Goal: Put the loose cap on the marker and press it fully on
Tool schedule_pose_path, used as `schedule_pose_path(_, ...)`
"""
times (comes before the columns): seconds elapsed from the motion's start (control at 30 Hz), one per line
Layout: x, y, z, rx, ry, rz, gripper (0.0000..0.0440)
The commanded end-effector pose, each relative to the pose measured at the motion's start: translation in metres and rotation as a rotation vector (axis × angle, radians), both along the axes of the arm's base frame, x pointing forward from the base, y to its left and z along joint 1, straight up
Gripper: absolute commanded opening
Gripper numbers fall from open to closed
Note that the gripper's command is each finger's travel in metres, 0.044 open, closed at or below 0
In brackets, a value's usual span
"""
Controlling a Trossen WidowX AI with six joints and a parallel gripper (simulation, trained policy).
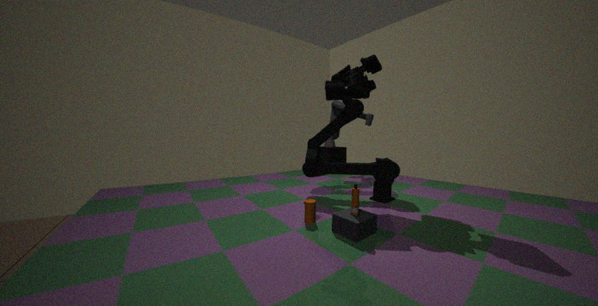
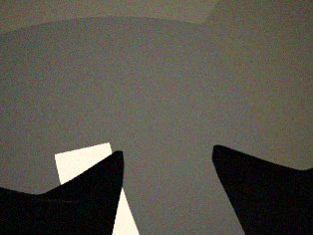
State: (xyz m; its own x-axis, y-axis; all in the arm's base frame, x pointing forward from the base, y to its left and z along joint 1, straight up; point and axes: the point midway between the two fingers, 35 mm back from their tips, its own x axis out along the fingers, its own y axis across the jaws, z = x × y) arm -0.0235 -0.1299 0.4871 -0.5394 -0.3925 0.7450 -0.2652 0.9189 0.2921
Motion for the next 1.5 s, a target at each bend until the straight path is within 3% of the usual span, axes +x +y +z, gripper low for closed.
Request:
schedule_pose_path(0.0, -0.006, 0.001, 0.0, -0.002, -0.042, -0.037, 0.0287)
schedule_pose_path(1.47, -0.085, 0.071, -0.052, -0.206, -0.504, -0.375, 0.0306)
